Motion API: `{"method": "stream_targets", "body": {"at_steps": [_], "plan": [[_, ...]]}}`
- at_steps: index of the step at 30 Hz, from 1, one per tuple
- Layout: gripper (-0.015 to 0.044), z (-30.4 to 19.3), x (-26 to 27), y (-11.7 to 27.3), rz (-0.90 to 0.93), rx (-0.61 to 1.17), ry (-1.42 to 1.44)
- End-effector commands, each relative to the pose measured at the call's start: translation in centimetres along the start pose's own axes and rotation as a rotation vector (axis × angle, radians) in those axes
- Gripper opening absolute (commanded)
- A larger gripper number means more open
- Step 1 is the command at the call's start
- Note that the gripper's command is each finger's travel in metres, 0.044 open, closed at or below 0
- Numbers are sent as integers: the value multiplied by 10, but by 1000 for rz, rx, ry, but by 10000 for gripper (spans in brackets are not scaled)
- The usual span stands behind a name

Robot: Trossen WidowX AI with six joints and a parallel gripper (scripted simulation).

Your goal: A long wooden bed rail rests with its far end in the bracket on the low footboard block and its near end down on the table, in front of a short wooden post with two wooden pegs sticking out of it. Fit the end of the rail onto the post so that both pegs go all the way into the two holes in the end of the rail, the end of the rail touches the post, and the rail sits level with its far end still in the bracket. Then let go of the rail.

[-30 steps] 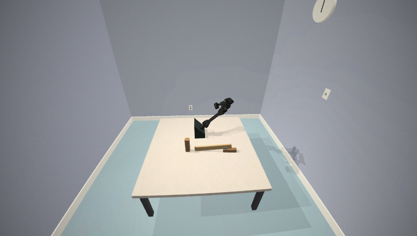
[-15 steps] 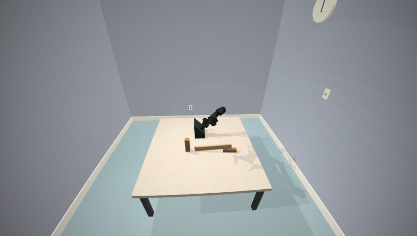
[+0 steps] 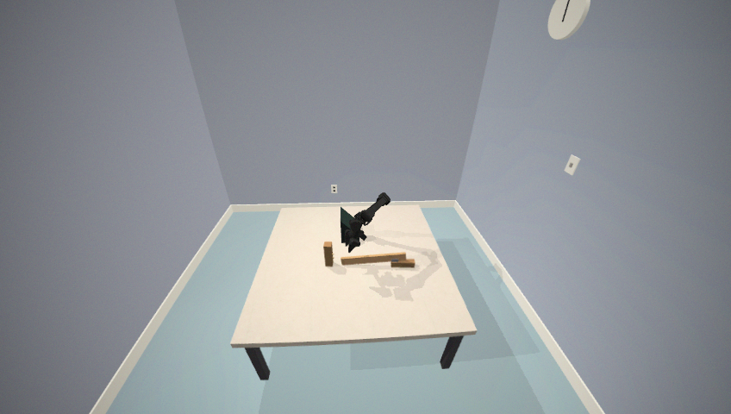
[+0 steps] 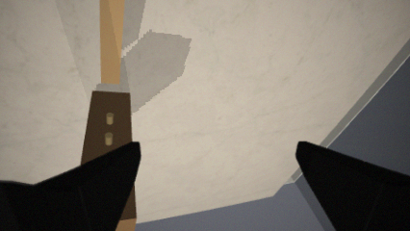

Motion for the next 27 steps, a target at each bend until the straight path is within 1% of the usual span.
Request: {"method": "stream_targets", "body": {"at_steps": [1,4,6,12,27], "plan": [[440,11,26,-37,139,-177,-75],[440,20,50,-64,254,-328,-165],[440,22,58,-76,301,-390,-209],[440,22,59,-78,307,-398,-215],[440,32,63,-101,306,-397,-215]]}}
Point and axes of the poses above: the point midway between the two fingers, 35 mm back from their tips, its own y axis back along the fingers, its own x axis across the jaws, z = x × y, the point moved 6 cm from there along y, back along the fingers
